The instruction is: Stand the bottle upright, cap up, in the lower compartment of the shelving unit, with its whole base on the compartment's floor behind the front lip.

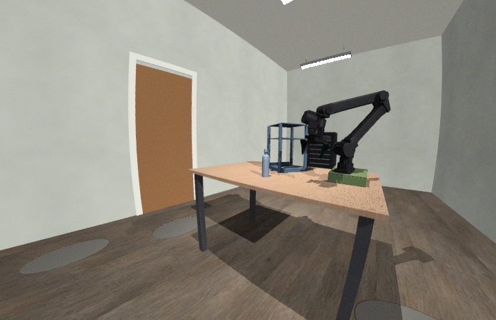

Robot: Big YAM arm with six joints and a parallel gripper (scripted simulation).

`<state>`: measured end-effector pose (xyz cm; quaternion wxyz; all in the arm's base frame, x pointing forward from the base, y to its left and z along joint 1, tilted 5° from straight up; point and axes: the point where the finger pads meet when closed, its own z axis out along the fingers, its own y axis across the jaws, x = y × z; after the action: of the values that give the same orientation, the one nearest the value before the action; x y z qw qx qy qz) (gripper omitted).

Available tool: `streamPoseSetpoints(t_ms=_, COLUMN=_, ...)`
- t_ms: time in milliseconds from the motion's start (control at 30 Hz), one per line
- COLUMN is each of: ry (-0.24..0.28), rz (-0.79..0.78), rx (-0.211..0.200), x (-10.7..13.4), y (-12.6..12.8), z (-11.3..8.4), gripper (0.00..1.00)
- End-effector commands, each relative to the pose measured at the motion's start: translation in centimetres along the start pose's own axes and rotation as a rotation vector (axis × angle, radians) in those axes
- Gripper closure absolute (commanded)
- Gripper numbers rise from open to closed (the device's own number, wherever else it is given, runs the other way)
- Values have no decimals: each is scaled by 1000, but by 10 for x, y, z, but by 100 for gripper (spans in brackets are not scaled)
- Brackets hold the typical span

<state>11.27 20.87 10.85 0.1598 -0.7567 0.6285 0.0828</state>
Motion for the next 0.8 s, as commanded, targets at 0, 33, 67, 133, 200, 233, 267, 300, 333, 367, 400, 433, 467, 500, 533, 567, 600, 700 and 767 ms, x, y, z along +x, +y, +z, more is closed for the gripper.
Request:
streamPoseSetpoints(t_ms=0, ry=-5, rz=-1, rx=5, x=-2, y=-2, z=-2, gripper=0)
streamPoseSetpoints(t_ms=33, ry=-5, rz=-1, rx=5, x=-2, y=-2, z=-2, gripper=0)
streamPoseSetpoints(t_ms=67, ry=-5, rz=-1, rx=5, x=-2, y=-2, z=-2, gripper=0)
streamPoseSetpoints(t_ms=133, ry=-5, rz=-1, rx=5, x=-2, y=-2, z=-2, gripper=0)
streamPoseSetpoints(t_ms=200, ry=-5, rz=-1, rx=5, x=-2, y=-2, z=-2, gripper=0)
streamPoseSetpoints(t_ms=233, ry=-5, rz=-1, rx=5, x=-2, y=-2, z=-2, gripper=0)
streamPoseSetpoints(t_ms=267, ry=-5, rz=-1, rx=5, x=-2, y=-2, z=-2, gripper=0)
streamPoseSetpoints(t_ms=300, ry=-5, rz=-1, rx=5, x=-2, y=-2, z=-2, gripper=0)
streamPoseSetpoints(t_ms=333, ry=-5, rz=-1, rx=5, x=-2, y=-2, z=-2, gripper=0)
streamPoseSetpoints(t_ms=367, ry=-5, rz=-1, rx=5, x=-2, y=-2, z=-2, gripper=0)
streamPoseSetpoints(t_ms=400, ry=-5, rz=-1, rx=5, x=-2, y=-2, z=-2, gripper=0)
streamPoseSetpoints(t_ms=433, ry=-5, rz=-1, rx=5, x=-2, y=-2, z=-2, gripper=0)
streamPoseSetpoints(t_ms=467, ry=-5, rz=-1, rx=5, x=-2, y=-2, z=-2, gripper=0)
streamPoseSetpoints(t_ms=500, ry=-5, rz=-1, rx=5, x=-2, y=-2, z=-2, gripper=0)
streamPoseSetpoints(t_ms=533, ry=-5, rz=-1, rx=5, x=-2, y=-2, z=-2, gripper=0)
streamPoseSetpoints(t_ms=567, ry=-26, rz=-4, rx=24, x=-12, y=-9, z=-10, gripper=23)
streamPoseSetpoints(t_ms=600, ry=-26, rz=-4, rx=24, x=-12, y=-9, z=-10, gripper=23)
streamPoseSetpoints(t_ms=700, ry=-26, rz=-4, rx=24, x=-12, y=-9, z=-10, gripper=23)
streamPoseSetpoints(t_ms=767, ry=-26, rz=-4, rx=24, x=-12, y=-9, z=-10, gripper=23)
